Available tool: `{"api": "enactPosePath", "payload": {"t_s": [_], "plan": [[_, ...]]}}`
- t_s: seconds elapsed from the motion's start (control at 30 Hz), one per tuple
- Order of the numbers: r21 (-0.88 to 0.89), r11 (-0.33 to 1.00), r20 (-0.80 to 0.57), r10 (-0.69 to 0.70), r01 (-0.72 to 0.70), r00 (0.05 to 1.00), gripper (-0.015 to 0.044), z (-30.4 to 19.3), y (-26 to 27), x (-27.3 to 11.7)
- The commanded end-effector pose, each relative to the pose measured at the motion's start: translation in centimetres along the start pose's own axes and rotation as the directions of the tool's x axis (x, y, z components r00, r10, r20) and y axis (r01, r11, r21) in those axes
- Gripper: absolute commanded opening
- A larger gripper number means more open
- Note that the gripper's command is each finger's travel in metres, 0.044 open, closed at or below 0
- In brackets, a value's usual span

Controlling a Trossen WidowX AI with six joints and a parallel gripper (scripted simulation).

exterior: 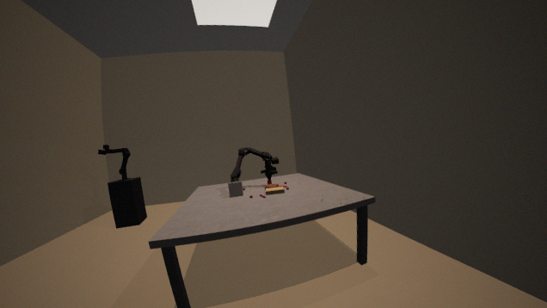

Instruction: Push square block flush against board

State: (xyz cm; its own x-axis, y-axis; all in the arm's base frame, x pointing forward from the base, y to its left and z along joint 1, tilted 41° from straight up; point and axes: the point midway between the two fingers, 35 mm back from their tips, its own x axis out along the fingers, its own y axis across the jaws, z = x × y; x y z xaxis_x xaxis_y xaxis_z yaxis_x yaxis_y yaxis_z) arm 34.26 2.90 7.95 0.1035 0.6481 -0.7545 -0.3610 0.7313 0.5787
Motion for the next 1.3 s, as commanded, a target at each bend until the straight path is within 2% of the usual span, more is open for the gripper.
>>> {"api": "enactPosePath", "payload": {"t_s": [0.0,0.4,0.8,0.93,1.1,1.27], "plan": [[0.112,0.994,0.002,-0.007,0.007,1.000,0.0000,-1.2,-0.5,-0.2],[0.499,0.867,-0.001,-0.007,0.006,1.000,0.0000,-5.8,-1.6,-0.1],[0.803,0.596,0.000,-0.001,0.000,1.000,0.0000,-10.5,-1.8,0.3],[0.804,0.594,0.000,-0.001,0.000,1.000,0.0000,-10.6,-1.9,0.5],[0.830,0.557,0.002,0.003,-0.004,1.000,0.0000,-11.1,-1.7,5.7],[0.832,0.555,0.003,0.004,-0.004,1.000,0.0000,-11.1,-1.7,5.9]]}}
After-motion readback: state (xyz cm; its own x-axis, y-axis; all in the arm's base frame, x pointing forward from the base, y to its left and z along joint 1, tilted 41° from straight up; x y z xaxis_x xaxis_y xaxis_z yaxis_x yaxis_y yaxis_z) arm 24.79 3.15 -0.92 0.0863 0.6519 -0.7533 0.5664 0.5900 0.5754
